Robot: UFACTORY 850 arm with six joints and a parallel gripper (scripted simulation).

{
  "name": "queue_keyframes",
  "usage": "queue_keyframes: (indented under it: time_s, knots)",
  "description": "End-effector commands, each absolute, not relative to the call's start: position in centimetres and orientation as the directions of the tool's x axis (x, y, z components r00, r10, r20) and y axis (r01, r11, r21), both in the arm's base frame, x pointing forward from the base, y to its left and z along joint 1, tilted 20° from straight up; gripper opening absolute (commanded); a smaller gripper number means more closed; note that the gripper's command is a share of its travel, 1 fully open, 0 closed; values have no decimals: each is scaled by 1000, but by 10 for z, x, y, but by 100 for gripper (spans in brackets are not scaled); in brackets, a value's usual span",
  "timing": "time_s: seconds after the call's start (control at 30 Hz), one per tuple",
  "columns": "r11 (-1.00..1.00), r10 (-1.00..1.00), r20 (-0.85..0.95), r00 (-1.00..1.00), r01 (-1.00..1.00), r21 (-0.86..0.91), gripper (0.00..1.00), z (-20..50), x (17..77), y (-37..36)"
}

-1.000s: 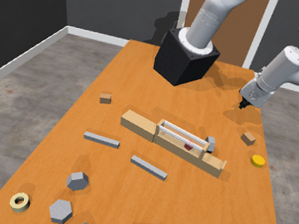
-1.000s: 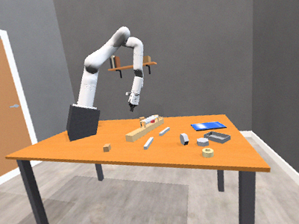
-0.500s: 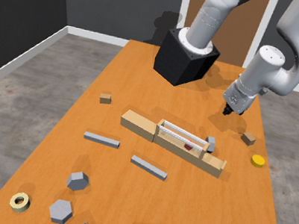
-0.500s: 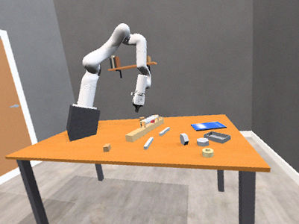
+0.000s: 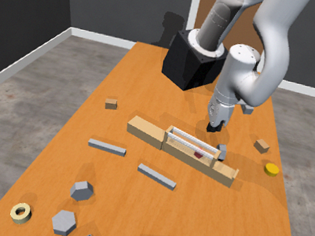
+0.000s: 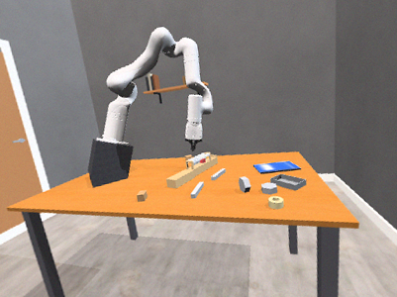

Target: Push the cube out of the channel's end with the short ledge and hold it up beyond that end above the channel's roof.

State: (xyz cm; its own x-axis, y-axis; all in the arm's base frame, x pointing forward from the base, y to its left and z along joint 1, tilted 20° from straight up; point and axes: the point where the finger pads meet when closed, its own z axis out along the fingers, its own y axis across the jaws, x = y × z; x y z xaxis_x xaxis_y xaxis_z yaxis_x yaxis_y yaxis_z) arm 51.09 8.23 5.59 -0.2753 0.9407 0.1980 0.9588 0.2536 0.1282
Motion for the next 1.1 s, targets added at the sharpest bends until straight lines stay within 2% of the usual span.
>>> queue_keyframes:
  time_s: [0.0, 0.1, 0.13, 0.27, 0.8, 1.07]
  knots:
    - [22, 966, 251, -59, 989, 150, 0, 55, 565, 38]
    - [22, 966, 251, -59, 989, 150, 0, 55, 588, 18]
    - [-65, 964, 265, 23, 987, 150, 0, 56, 596, 10]
    - [-133, 957, 275, 88, 980, 150, 0, 56, 627, -17]
    - [-333, 910, 308, 278, 932, 144, 0, 57, 675, -62]
    - [-343, 906, 310, 287, 928, 144, 0, 57, 678, -65]
